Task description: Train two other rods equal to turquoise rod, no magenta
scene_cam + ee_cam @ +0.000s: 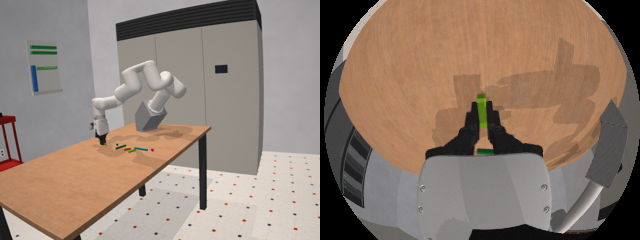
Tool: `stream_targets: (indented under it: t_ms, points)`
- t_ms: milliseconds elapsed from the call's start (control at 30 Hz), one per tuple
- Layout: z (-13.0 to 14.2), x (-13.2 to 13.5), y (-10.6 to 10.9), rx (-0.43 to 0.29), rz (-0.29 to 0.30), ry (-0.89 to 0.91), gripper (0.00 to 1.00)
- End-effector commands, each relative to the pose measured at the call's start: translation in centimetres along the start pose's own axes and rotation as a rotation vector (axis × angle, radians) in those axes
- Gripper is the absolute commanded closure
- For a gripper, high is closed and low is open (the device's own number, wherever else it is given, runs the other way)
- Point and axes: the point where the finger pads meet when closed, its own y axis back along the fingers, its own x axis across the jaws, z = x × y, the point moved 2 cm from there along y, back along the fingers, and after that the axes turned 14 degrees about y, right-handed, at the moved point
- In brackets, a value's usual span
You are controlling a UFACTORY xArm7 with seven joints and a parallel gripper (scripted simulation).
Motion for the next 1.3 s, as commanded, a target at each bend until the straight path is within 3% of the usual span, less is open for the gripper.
stream_targets:
  t_ms: [0, 1267]
  points:
    - [-0.1, -0.1, 0.2, 0.003, -0.002, 0.000, 0.96]
    - [-0.1, -0.1, -1.0, 0.003, -0.002, 0.000, 0.96]
